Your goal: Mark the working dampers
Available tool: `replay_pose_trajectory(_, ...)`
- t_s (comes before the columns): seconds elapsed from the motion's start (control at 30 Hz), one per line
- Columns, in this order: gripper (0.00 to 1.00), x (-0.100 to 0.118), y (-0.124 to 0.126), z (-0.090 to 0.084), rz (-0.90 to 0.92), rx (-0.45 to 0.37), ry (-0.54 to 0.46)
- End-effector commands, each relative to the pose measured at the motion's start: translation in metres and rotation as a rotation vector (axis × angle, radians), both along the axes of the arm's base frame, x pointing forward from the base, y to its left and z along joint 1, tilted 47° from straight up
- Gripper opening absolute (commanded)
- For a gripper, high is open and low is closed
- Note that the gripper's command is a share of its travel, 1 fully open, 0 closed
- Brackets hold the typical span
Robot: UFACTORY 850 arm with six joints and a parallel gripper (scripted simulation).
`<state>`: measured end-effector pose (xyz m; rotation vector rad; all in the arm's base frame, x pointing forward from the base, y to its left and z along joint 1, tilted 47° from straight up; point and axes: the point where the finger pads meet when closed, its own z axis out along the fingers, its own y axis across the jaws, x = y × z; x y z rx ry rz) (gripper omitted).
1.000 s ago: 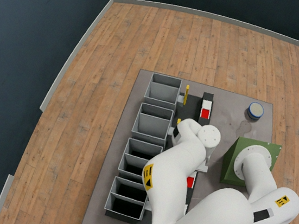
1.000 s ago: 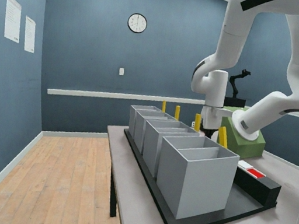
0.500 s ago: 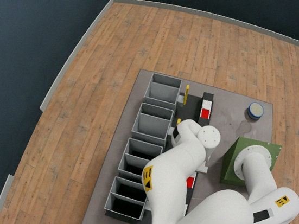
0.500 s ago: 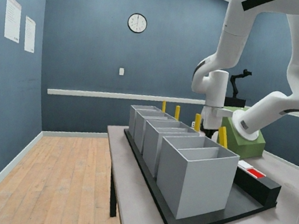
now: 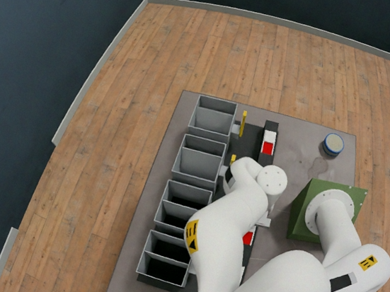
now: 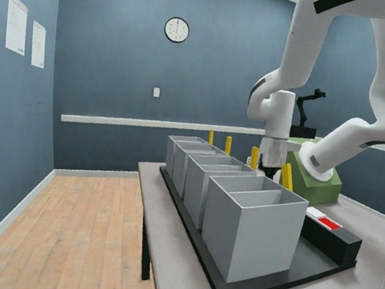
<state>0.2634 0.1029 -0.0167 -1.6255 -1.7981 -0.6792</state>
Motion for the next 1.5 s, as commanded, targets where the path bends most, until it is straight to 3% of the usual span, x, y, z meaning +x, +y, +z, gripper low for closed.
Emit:
replay_pose_trajectory(0.0,0.0,0.0,0.001,0.002,-0.001,0.0,-0.001)
replay_pose_trajectory(1.47,0.0,-0.001,0.017,0.018,-0.001,0.0,-0.001)
